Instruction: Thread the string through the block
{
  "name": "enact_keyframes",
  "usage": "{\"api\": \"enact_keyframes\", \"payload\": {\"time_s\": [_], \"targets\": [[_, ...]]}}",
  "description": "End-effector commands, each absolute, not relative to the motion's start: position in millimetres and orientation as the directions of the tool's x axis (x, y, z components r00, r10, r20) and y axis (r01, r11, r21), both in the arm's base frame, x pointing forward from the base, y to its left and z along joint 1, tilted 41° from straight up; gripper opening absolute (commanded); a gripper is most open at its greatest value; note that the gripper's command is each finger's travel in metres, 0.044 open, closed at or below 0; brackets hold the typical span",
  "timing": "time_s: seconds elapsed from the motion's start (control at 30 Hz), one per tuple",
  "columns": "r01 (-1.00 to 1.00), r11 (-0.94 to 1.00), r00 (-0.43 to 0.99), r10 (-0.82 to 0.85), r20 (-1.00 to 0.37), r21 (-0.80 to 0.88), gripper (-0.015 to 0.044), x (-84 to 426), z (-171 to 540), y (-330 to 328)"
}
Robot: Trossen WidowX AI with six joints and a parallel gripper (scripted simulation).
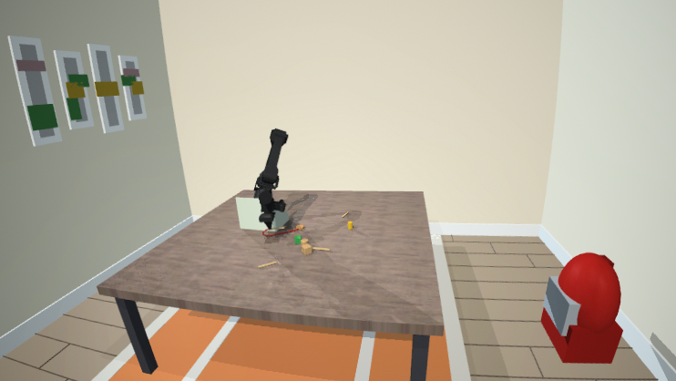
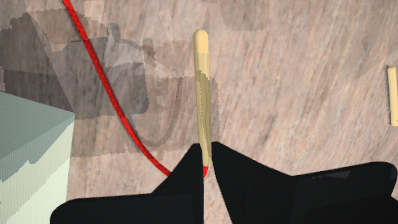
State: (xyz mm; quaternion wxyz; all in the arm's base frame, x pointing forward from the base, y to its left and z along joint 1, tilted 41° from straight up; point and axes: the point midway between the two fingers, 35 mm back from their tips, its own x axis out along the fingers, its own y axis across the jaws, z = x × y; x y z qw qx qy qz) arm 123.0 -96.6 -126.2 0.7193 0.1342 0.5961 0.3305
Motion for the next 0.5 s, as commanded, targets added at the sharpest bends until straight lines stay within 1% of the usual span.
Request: {"api": "enact_keyframes", "payload": {"time_s": [0.0, 0.47], "targets": [[-0.314, 0.742, 0.064, 0.638, -0.767, 0.592, 0.0000, 117, -129, -97], [-0.313, 0.745, 0.062, 0.635, -0.770, 0.589, 0.0000, 100, -134, -102]]}}
